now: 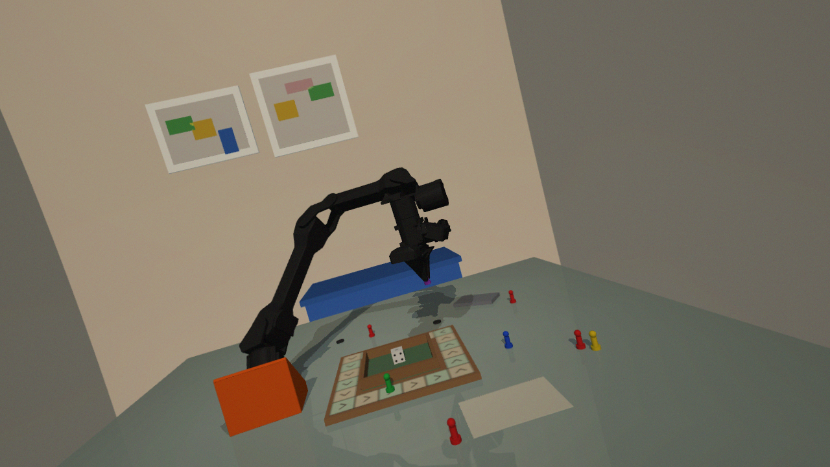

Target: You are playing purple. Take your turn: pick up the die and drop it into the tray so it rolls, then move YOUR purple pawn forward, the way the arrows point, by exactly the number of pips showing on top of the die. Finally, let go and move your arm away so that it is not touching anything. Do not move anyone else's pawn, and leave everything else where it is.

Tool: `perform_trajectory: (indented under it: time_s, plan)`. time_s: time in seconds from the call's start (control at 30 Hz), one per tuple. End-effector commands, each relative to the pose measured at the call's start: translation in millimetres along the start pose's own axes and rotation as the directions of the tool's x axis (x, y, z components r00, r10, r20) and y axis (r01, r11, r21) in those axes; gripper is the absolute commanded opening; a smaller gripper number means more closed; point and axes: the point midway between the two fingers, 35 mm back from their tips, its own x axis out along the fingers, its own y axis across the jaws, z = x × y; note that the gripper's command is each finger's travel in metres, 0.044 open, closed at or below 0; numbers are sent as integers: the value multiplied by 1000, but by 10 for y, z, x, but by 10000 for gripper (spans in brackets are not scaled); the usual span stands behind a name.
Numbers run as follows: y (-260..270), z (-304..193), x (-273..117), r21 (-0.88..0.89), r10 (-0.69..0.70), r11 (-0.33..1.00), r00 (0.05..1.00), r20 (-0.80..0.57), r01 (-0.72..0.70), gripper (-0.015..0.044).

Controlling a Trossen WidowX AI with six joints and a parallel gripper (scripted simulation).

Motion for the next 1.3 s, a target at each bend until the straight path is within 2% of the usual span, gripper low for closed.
perform_trajectory:
  time_s: [0.0, 0.77, 1.27]
  plan:
    - [-3, -41, 52, -9, -9, 1000, 1000, -10, 9, 0]
    - [-143, -378, 713, -87, -26, 996, 999, -36, 23, 0]
    - [-156, -405, 1080, -90, -25, 996, 999, -37, 22, 0]
